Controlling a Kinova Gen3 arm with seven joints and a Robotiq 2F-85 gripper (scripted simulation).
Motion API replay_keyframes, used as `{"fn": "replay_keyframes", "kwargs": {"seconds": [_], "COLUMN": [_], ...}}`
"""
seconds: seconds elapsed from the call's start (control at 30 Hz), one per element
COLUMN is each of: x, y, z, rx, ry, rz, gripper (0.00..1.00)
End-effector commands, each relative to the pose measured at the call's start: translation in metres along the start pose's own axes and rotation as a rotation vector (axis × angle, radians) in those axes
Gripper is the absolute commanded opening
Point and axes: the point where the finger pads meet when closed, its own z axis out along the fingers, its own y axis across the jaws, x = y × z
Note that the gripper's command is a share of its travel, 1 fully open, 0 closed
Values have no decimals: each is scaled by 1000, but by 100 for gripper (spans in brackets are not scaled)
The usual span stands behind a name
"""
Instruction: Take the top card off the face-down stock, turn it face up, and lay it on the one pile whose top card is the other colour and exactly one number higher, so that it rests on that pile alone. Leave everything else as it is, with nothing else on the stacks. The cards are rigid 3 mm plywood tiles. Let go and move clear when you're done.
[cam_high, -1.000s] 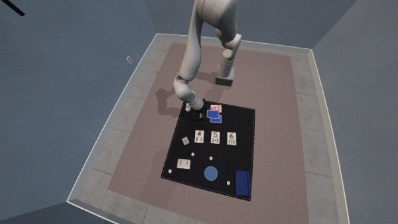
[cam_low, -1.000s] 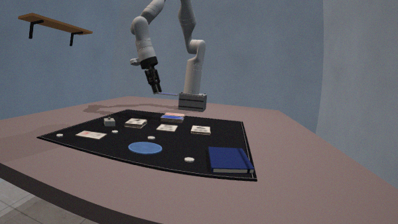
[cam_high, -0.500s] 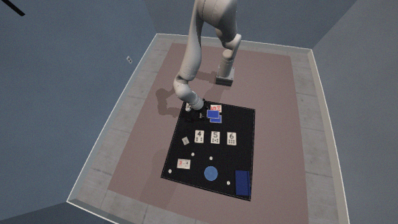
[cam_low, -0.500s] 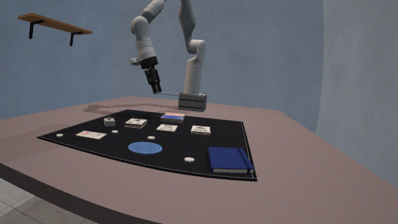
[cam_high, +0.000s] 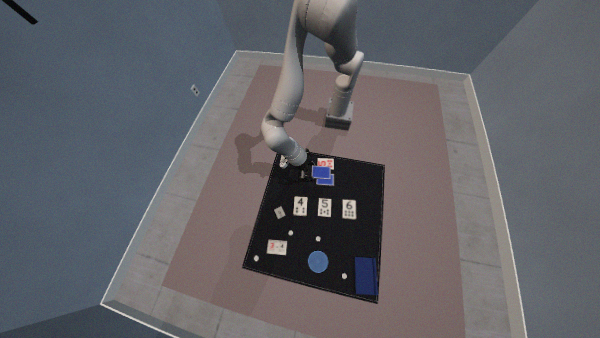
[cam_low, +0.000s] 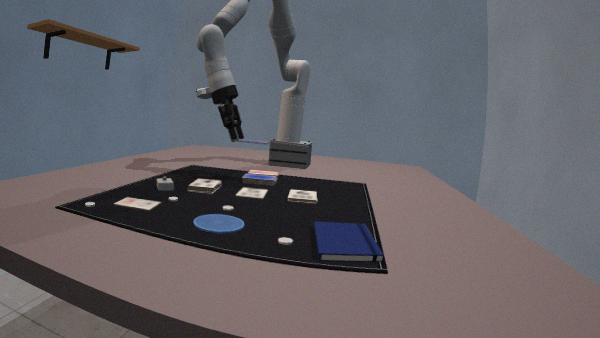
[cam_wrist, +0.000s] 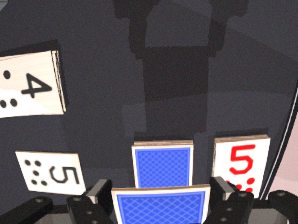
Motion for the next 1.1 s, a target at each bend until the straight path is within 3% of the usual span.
{"fn": "replay_keyframes", "kwargs": {"seconds": [0.0, 0.6, 1.07], "x": [-2, -38, -115], "y": [0, 1, 3], "z": [-2, 13, 43], "rx": [-1, -3, -3], "ry": [-3, -3, -2], "rz": [5, 7, 7], "gripper": [71, 71, 71]}}
